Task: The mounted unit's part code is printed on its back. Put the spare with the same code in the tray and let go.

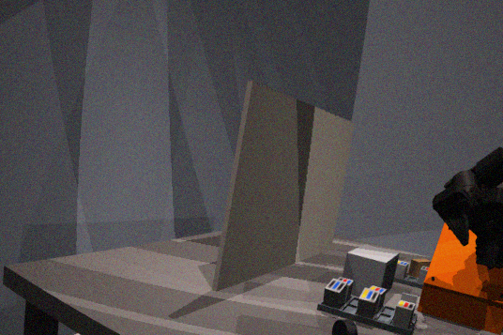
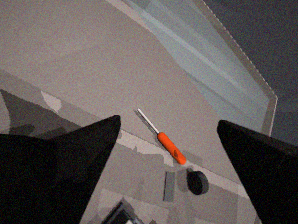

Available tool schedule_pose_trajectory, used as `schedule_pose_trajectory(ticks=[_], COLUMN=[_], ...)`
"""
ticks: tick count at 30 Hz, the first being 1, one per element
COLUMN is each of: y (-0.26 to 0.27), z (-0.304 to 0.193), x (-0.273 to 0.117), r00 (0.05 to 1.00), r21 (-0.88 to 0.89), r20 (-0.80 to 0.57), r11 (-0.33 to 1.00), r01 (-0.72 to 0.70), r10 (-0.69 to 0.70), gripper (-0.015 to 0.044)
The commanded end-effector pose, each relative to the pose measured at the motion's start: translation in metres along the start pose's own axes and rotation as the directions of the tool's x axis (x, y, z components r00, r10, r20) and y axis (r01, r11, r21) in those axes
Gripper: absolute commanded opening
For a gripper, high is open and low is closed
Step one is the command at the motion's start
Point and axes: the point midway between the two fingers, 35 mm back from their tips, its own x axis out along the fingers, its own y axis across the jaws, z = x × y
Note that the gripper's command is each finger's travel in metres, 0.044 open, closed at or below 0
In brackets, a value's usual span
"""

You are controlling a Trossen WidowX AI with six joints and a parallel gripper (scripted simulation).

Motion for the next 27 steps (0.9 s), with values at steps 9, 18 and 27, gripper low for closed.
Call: schedule_pose_trajectory(ticks=[9, 18, 27], y=[-0.011, -0.104, -0.149], z=[-0.004, -0.069, -0.144], x=[-0.001, -0.025, -0.069], r00=[0.999, 0.938, 0.814], r21=[0.033, 0.328, 0.501], r20=[-0.016, -0.247, -0.501], r11=[0.999, 0.889, 0.667], r01=[0.029, 0.319, 0.551], r10=[-0.029, -0.245, -0.295], gripper=[0.0440, 0.0440, 0.0440])
